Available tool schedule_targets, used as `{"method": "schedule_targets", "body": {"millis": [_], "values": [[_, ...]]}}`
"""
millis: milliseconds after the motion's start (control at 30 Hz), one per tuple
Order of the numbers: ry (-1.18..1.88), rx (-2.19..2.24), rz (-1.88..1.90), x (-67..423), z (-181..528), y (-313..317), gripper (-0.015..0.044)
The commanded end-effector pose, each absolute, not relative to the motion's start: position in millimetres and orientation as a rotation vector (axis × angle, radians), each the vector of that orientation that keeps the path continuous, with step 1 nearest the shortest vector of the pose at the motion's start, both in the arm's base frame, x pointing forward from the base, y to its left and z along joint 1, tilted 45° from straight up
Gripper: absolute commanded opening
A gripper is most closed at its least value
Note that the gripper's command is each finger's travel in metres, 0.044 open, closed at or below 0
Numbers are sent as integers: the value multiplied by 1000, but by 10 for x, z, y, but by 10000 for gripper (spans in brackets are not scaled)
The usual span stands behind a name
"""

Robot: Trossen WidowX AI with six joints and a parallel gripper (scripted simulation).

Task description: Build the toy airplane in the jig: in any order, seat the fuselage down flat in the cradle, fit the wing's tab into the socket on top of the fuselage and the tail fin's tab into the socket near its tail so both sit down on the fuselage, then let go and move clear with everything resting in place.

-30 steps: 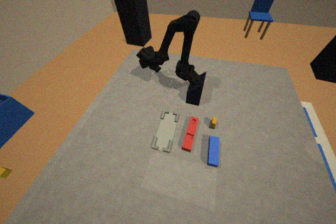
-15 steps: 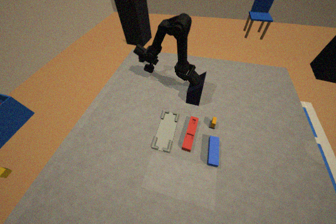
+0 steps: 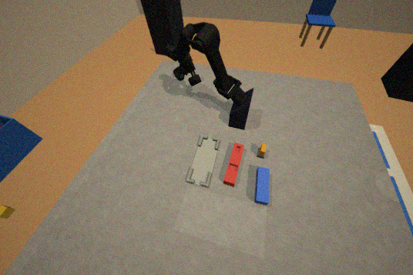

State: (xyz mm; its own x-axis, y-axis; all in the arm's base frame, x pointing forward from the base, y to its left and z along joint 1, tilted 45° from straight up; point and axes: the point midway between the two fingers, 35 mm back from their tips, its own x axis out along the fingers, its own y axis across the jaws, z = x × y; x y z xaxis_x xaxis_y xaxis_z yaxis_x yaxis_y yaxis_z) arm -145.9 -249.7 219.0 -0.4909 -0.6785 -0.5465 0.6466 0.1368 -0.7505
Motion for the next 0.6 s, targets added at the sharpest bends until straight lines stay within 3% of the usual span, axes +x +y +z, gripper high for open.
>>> {"method": "schedule_targets", "body": {"millis": [0,567], "values": [[1489,-329,-864,-1462,2383,-2267,440],[1448,-672,-576,-1396,2626,-2124,440]]}}
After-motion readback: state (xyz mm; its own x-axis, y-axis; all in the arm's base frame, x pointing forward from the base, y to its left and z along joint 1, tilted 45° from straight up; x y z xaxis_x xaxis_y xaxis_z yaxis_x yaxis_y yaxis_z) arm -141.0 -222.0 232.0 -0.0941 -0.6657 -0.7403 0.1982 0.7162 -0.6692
